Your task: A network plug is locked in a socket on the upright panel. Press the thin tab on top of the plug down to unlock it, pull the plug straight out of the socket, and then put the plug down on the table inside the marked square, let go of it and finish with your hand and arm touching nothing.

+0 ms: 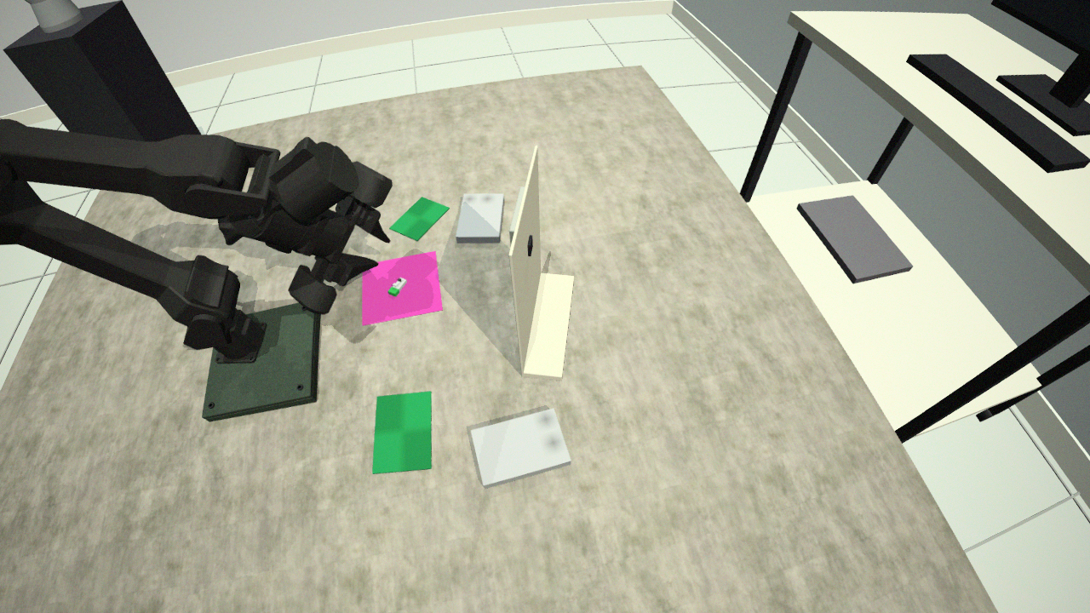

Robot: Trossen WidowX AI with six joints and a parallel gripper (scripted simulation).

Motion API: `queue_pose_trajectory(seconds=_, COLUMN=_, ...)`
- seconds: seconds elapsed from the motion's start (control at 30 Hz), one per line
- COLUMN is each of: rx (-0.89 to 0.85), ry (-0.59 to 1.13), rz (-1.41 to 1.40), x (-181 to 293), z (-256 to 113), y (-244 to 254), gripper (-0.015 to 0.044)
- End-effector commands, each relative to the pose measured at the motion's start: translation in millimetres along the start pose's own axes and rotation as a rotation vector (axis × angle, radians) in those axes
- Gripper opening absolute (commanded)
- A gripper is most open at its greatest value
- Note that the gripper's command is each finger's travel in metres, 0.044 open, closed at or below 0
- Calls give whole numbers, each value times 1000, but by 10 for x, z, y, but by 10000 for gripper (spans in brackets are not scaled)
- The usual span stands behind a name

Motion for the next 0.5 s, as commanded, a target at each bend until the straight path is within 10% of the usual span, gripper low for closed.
queue_pose_trajectory(seconds=0.0, rx=4, ry=-3, rz=-5, x=-16, z=-58, y=-30, gripper=156)
queue_pose_trajectory(seconds=0.47, rx=4, ry=-3, rz=-5, x=-57, z=-238, y=-114, gripper=156)
Point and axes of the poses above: the point midway between the two fingers, 35 mm back from their tips, its own z axis out along the fingers, its own y axis across the jaws, x = y × z, the point moved 8 cm from there along -z, back along the fingers, and after that the axes turned 15 degrees about z, right-handed, at the moved point
